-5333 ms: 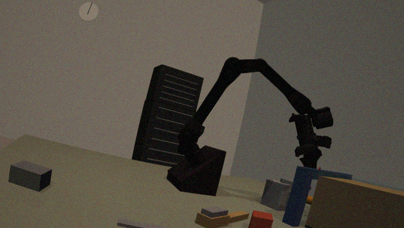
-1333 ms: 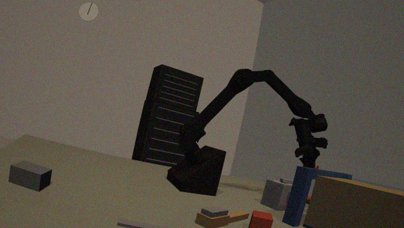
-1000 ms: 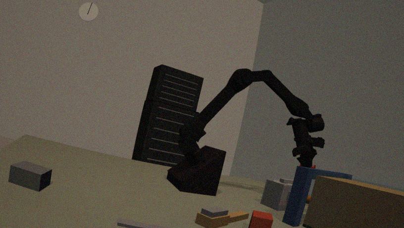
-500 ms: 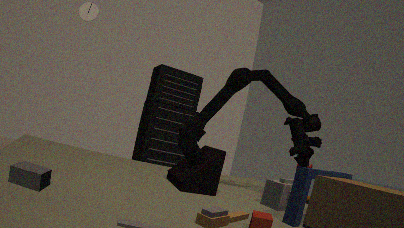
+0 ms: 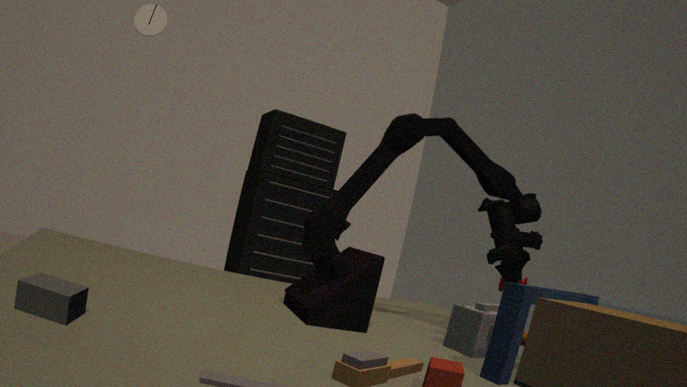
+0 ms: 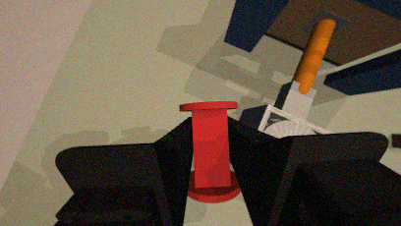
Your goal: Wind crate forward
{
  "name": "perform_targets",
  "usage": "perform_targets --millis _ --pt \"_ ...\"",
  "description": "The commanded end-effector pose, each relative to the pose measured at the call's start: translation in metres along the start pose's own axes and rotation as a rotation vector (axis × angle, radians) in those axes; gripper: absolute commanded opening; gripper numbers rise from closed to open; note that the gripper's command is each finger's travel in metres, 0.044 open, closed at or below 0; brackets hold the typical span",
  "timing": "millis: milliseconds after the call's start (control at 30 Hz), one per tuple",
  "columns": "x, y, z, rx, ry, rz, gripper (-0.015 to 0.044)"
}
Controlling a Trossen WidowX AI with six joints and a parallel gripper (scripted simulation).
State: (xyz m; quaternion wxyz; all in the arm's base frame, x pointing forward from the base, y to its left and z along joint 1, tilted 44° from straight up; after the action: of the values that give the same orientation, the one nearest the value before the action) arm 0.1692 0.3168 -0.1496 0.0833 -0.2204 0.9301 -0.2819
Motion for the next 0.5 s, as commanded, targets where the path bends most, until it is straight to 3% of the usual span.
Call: perform_targets --millis 0,467 --pt "0.013 0.003 -0.004 -0.006 0.024 -0.022 0.0" --pt "0.026 0.004 -0.01 -0.006 0.025 -0.022 0.0"
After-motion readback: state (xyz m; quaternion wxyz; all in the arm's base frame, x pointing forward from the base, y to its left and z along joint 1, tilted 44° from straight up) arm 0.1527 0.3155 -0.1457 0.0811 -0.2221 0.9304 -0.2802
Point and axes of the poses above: the point midway between the two fingers, 35 mm back from their tips, its own z axis out along the fingers, its own y axis across the jaws, x = y × z, the point moved 6 cm from there along -z, back along the fingers, and after that the axes turned 3 degrees about z, right-handed, at the moved point
